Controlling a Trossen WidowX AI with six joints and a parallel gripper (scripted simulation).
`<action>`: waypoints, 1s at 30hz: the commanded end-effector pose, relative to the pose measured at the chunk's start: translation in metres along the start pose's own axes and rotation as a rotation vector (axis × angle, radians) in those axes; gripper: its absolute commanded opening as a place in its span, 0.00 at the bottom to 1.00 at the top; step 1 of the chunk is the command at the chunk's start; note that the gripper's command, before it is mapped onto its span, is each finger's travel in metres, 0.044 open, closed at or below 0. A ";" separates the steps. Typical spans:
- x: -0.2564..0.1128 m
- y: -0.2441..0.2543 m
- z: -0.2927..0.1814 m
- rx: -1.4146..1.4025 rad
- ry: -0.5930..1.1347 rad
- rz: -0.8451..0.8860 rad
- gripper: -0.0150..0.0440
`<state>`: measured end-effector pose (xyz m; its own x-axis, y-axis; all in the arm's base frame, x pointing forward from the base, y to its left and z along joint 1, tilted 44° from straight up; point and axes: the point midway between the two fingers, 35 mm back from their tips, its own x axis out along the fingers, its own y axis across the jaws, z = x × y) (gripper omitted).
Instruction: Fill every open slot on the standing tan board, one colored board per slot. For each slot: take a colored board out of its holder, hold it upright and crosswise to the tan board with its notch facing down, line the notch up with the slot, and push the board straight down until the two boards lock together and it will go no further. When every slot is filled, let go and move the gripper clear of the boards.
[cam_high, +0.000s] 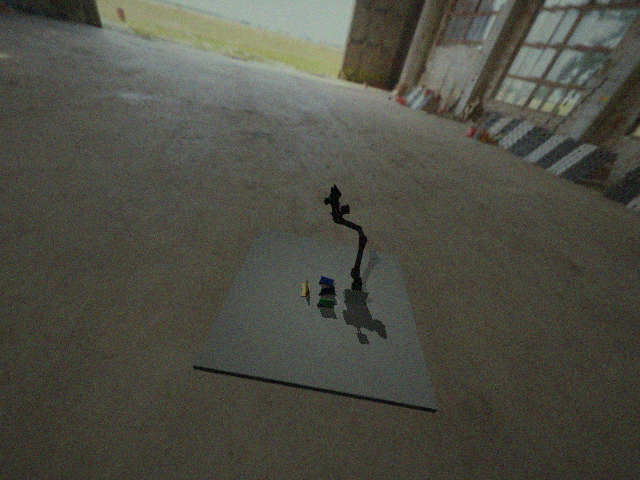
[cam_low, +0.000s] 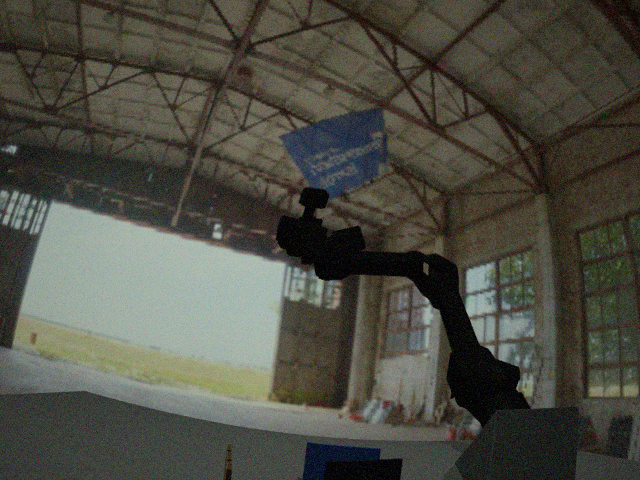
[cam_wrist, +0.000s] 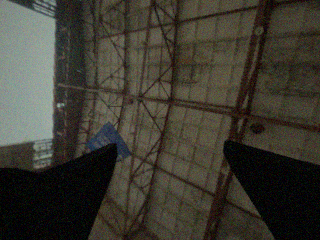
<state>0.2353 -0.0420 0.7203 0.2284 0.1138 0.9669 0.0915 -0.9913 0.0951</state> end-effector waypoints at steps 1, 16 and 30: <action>0.000 0.001 0.002 0.015 -0.008 0.005 0.89; -0.081 0.011 0.181 1.022 -0.464 0.604 0.57; -0.251 -0.041 0.291 1.501 -0.597 1.569 0.57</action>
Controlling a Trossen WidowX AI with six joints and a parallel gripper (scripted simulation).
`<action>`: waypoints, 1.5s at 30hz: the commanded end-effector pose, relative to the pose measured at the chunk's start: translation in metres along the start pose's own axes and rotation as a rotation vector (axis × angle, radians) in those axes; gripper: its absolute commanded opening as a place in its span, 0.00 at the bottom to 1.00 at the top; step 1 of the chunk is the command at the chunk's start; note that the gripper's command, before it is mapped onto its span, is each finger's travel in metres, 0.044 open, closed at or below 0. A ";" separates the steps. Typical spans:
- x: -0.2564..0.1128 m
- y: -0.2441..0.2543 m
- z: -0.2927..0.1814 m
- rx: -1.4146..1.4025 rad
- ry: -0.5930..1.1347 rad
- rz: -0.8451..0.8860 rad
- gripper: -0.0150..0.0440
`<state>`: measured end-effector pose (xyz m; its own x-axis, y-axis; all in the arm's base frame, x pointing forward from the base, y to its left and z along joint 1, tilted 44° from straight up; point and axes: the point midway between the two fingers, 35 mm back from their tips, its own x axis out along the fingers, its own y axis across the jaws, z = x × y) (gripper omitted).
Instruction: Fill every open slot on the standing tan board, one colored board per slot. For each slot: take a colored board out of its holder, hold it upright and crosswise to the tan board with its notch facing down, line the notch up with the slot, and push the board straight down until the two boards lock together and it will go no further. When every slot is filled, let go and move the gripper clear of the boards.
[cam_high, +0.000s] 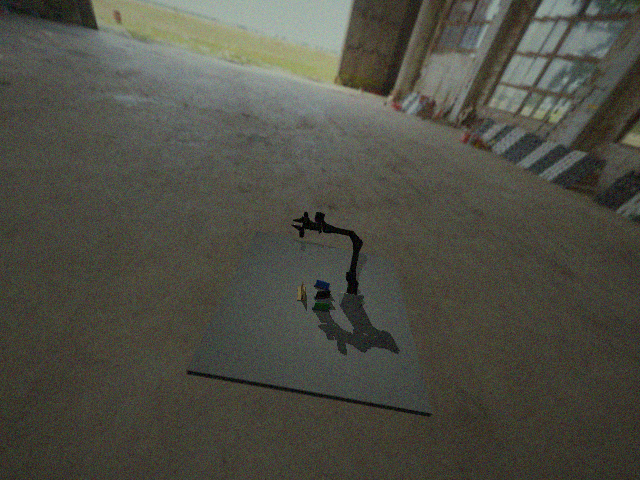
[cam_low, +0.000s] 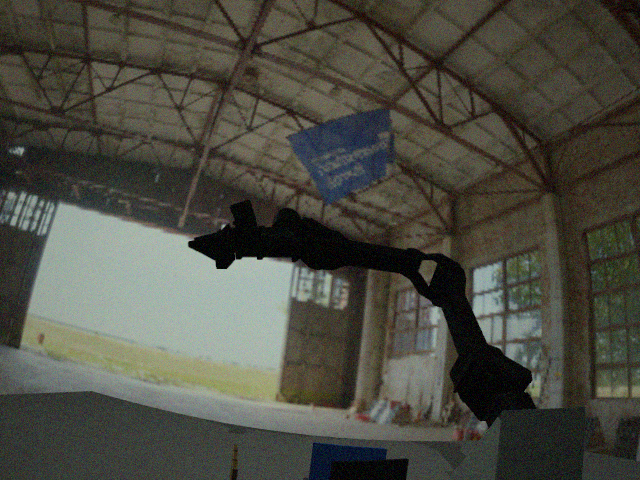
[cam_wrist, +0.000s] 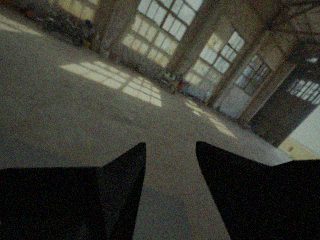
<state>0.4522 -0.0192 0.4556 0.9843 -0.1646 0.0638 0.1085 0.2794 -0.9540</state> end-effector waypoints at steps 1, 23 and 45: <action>-0.001 0.055 -0.006 0.143 0.080 0.170 0.57; -0.174 0.271 -0.070 0.585 1.126 0.592 0.57; -0.237 0.290 -0.161 0.471 1.433 0.351 0.57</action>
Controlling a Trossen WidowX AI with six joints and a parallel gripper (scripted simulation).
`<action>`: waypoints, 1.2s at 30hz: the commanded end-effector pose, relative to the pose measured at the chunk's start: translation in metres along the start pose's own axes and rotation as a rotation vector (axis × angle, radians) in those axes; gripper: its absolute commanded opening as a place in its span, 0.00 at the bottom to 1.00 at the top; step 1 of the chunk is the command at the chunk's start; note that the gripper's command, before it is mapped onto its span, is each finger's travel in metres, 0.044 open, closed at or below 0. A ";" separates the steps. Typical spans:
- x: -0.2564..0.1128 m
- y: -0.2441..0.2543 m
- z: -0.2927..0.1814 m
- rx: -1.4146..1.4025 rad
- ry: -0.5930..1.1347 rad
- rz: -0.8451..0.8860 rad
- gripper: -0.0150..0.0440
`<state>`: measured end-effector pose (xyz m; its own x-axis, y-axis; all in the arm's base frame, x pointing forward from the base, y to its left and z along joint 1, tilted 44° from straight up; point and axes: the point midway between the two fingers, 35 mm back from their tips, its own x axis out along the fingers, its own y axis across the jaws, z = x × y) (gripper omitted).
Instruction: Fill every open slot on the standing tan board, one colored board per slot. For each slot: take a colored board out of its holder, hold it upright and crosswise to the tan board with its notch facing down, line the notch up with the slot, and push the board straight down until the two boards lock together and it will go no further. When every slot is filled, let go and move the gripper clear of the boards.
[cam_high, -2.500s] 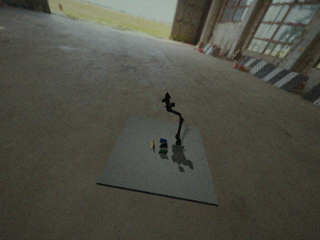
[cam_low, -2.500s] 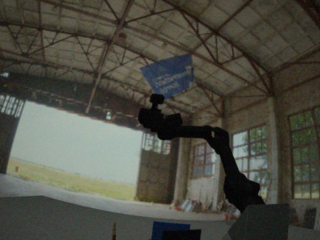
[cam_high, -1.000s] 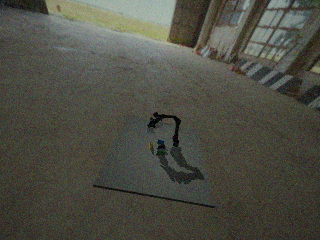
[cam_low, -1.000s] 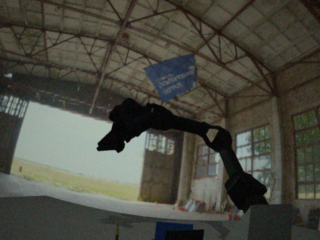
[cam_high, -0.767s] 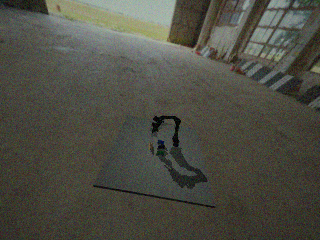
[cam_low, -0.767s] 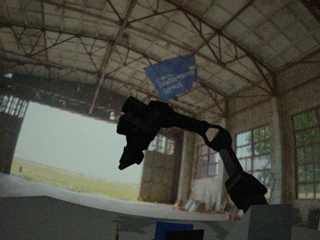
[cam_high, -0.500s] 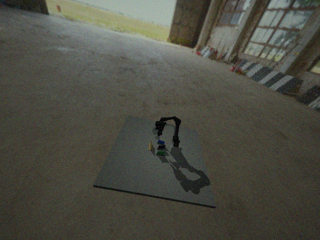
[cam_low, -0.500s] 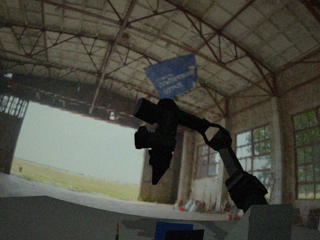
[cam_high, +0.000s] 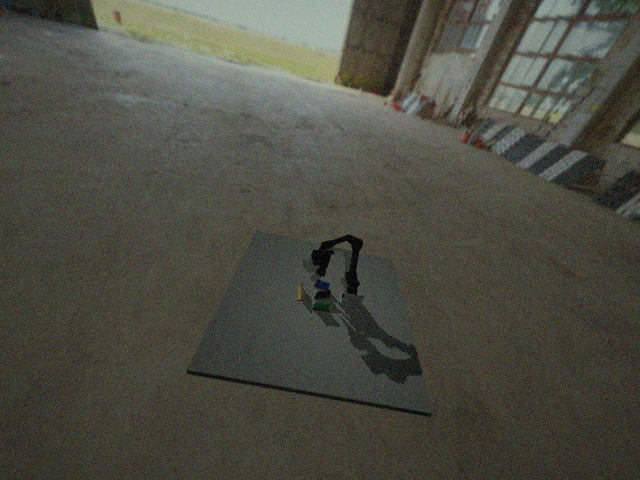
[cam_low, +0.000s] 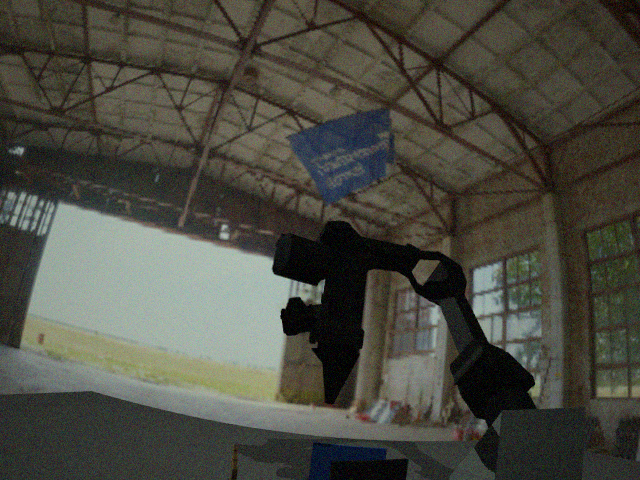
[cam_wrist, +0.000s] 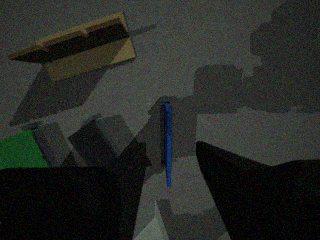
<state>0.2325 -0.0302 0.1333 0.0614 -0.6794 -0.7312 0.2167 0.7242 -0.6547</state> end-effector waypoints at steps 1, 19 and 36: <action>0.028 -0.006 -0.005 -0.005 0.012 -0.017 0.57; 0.054 -0.005 -0.008 -0.005 0.011 -0.018 0.57; 0.081 -0.006 -0.009 -0.005 0.011 -0.019 0.57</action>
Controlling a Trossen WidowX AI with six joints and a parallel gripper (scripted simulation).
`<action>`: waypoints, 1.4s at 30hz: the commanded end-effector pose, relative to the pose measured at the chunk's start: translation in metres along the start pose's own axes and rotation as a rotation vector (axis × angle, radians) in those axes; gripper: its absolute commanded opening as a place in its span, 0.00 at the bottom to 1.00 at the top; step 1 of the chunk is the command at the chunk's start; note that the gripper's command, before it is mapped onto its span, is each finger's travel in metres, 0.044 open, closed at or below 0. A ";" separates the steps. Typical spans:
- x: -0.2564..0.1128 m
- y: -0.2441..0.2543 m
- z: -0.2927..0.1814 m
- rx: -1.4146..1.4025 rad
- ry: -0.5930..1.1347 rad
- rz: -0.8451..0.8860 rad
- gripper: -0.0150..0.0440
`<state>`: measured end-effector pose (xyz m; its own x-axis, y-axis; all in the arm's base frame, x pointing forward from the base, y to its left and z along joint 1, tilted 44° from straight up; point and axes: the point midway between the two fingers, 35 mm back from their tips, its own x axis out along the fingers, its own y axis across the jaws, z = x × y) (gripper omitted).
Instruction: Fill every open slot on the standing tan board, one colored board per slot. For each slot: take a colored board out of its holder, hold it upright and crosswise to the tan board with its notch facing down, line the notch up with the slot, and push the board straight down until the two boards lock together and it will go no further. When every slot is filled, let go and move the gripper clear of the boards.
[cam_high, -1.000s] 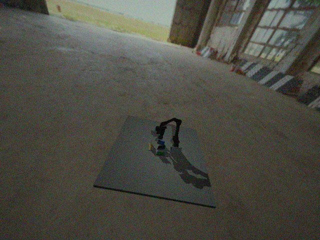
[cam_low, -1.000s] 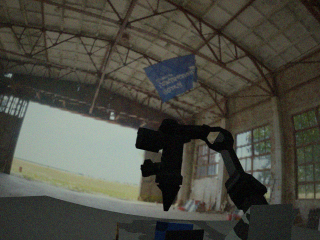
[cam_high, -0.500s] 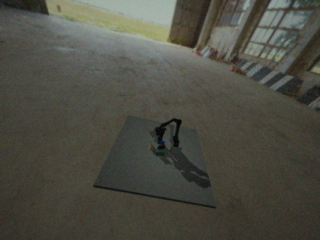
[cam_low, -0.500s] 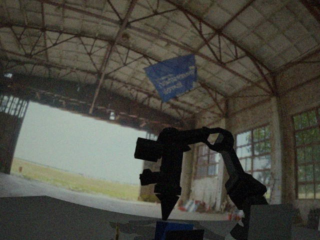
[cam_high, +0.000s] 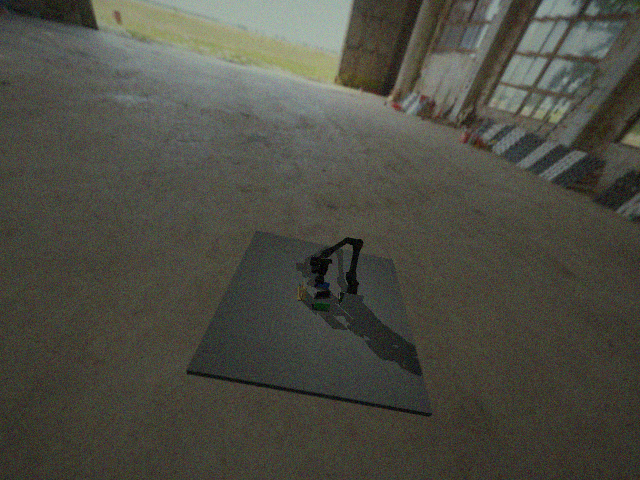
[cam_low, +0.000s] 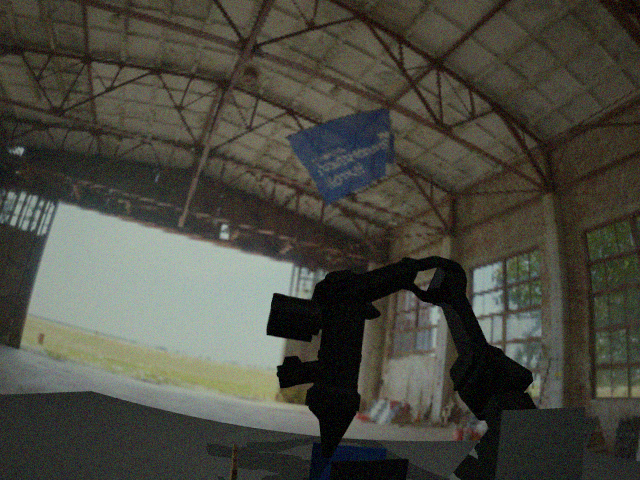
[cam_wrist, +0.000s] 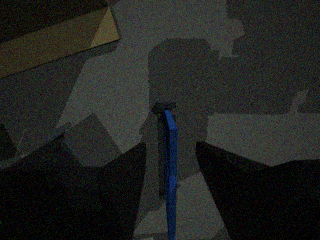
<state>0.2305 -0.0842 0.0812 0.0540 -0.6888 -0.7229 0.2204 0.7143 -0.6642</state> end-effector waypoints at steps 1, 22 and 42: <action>0.008 0.000 -0.003 -0.008 0.006 -0.006 0.57; 0.030 0.000 -0.003 -0.008 0.006 -0.007 0.35; 0.014 0.000 -0.003 -0.008 0.006 -0.006 0.25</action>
<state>0.2284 -0.0971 0.0658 0.0488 -0.6927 -0.7196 0.2107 0.7114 -0.6705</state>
